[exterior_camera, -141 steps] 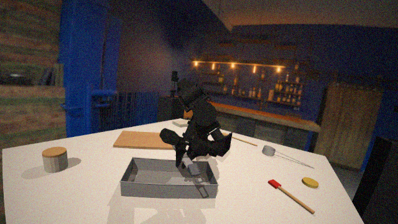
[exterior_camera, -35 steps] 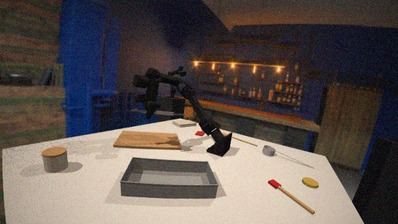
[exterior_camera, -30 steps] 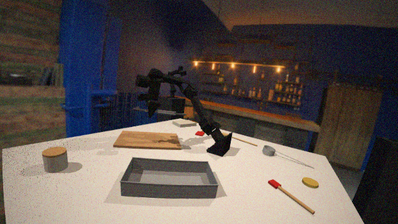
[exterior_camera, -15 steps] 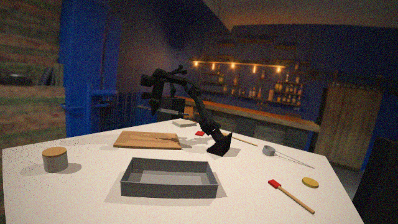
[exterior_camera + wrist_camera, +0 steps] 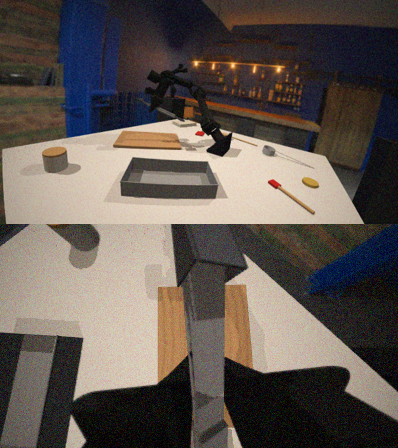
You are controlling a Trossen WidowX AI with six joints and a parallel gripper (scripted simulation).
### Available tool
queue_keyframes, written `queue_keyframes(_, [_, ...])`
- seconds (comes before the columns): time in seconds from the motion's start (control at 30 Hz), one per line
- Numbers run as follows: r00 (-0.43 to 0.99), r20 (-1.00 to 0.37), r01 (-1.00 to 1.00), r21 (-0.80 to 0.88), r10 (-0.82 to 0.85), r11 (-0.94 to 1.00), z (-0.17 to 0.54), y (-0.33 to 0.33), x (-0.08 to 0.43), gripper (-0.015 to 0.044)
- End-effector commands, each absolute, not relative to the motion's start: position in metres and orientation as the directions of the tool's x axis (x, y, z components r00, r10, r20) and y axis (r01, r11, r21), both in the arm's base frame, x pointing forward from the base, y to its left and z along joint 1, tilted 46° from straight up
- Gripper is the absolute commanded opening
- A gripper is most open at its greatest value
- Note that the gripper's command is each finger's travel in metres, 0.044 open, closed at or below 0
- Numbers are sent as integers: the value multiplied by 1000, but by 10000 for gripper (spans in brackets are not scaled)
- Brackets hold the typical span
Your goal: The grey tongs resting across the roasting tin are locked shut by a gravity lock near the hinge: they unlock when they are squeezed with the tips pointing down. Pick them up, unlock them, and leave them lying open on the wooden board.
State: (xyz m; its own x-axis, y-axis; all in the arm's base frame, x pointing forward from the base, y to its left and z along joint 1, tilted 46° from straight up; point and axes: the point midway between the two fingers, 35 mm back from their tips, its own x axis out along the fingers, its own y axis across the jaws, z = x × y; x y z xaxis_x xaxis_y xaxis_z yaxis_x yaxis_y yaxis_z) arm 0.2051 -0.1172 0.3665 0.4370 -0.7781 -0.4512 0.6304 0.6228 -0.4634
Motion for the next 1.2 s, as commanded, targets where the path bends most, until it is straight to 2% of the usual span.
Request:
queue_keyframes(0.0, [491, -388, 620, -473, -780, 626, 373, -112, 203, -150])
queue_keyframes(0.53, [628, -149, 612, -511, -764, 603, 383, -94, 196, -150])
queue_keyframes(1.17, [666, 39, 663, -488, -745, 567, 376, -84, 169, -150])
